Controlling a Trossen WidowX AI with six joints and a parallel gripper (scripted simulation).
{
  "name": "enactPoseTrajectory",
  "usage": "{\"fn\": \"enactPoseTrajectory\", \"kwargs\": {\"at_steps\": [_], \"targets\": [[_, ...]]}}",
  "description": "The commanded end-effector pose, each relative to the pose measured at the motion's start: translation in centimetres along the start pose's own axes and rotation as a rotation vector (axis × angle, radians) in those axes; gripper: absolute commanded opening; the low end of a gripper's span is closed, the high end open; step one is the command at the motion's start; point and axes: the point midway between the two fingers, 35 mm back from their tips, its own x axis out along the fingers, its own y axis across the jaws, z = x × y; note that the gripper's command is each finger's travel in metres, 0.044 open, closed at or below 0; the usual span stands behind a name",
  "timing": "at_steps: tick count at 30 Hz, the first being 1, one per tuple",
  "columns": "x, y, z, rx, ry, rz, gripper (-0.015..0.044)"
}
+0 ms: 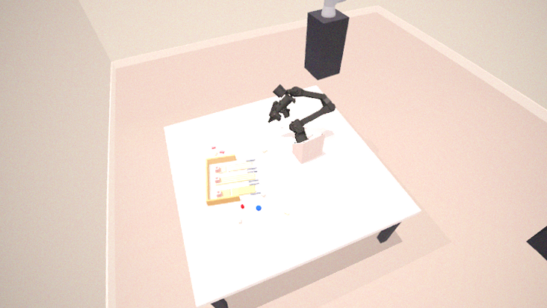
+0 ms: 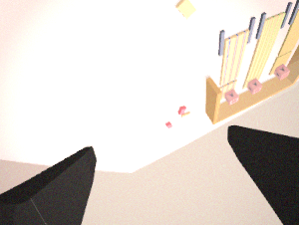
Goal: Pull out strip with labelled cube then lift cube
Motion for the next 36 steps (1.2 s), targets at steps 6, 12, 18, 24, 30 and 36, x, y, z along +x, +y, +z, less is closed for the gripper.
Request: {"fn": "enactPoseTrajectory", "kwargs": {"at_steps": [6, 12, 18, 24, 30, 36], "targets": [[2.9, -2.7, -2.7, -0.500, 0.018, -0.054, 0.0400], [6.3, -7.6, -5.2, -1.168, 0.081, -0.098, 0.0400], [8.5, -12.5, -6.3, -1.760, 0.159, -0.078, 0.0400], [9.5, -16.3, -6.3, -2.180, 0.220, -0.038, 0.0400], [10.0, -20.1, -5.7, -2.606, 0.283, 0.031, 0.0400], [10.0, -23.8, -4.4, -3.031, 0.341, 0.137, 0.0400]]}}
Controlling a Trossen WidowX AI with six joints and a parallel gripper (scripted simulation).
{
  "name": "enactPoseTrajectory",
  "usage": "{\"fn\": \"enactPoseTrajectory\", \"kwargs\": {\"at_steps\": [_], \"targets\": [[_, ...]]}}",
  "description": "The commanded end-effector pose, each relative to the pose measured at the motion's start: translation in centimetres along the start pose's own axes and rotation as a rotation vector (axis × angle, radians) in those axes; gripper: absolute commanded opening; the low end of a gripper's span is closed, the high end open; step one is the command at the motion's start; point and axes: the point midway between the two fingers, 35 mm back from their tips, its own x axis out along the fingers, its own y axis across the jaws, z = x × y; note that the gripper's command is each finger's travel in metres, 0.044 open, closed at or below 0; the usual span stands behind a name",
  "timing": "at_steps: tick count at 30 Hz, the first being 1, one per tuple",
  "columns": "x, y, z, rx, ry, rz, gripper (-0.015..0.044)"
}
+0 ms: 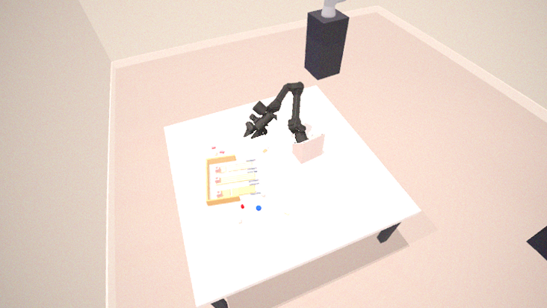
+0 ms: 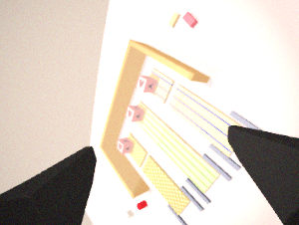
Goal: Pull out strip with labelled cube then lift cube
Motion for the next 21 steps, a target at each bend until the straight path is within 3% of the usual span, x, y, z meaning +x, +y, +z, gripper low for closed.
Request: {"fn": "enactPoseTrajectory", "kwargs": {"at_steps": [1, 8, 21], "targets": [[1.3, 2.2, -6.6, -0.757, -0.005, 0.043, 0.0400], [1.3, 3.3, -10.5, -1.233, -0.042, 0.075, 0.0400], [1.3, 3.3, -10.7, -1.256, -0.044, 0.076, 0.0400]]}}
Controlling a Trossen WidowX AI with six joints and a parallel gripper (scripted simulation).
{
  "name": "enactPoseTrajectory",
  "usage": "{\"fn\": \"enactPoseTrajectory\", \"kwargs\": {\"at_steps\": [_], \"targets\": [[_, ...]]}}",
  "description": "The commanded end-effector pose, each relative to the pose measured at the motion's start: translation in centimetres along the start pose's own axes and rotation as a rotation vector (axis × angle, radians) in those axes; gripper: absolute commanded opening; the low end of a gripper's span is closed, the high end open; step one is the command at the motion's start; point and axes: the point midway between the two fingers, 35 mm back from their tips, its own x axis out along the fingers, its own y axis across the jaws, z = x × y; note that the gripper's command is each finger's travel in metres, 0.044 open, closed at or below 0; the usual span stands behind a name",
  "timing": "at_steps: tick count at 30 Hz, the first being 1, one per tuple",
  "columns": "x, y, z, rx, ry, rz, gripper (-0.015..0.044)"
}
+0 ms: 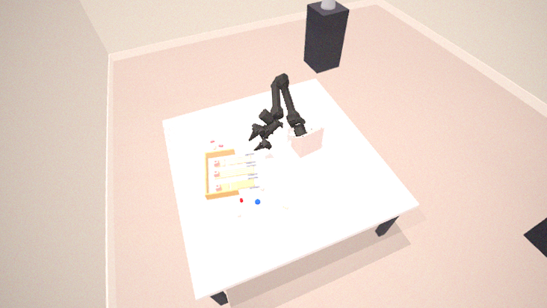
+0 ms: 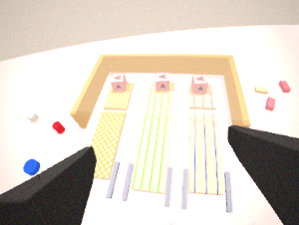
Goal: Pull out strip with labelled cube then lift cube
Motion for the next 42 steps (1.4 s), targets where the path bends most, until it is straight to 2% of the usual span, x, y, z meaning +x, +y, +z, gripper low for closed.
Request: {"fn": "enactPoseTrajectory", "kwargs": {"at_steps": [1, 6, 9, 14, 21, 30, 42], "targets": [[0.0, 0.1, -0.1, -0.021, -0.001, -0.003, 0.0400], [0.0, 0.1, -0.1, -0.021, -0.001, -0.003, 0.0400], [1.0, 0.6, 0.0, -0.008, 0.054, 0.017, 0.0321], [4.6, 1.9, -0.5, 0.051, 0.264, 0.063, 0.0190], [8.5, 2.4, -2.1, 0.140, 0.572, 0.012, 0.0006], [11.6, 2.0, -4.9, 0.234, 0.923, -0.134, 0.0000], [12.4, 1.9, -5.8, 0.239, 0.943, -0.145, 0.0000]]}}
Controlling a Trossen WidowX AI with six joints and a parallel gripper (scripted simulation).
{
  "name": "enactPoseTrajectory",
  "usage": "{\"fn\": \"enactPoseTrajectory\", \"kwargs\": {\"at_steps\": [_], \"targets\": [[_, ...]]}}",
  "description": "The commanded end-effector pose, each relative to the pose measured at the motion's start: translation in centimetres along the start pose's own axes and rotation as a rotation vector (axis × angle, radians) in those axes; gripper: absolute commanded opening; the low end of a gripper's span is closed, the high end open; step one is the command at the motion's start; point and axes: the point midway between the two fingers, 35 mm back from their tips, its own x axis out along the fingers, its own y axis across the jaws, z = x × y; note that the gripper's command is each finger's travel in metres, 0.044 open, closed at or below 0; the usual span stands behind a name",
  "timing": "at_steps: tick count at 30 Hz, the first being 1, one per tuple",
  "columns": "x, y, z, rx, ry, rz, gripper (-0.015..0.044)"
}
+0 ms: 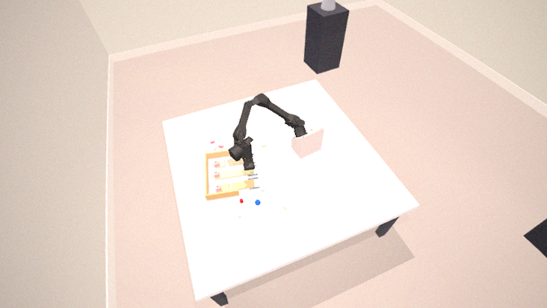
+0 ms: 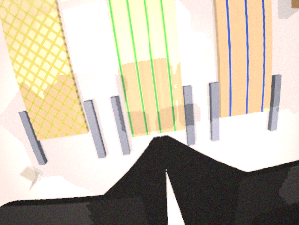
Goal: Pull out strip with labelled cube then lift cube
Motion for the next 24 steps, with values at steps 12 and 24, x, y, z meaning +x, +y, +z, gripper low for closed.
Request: {"fn": "enactPoseTrajectory", "kwargs": {"at_steps": [12, 24], "targets": [[2.5, 0.0, 0.3, 0.001, 0.002, 0.002, 0.0000], [4.4, -0.1, 0.4, 0.001, 0.002, 0.001, 0.0000]]}}
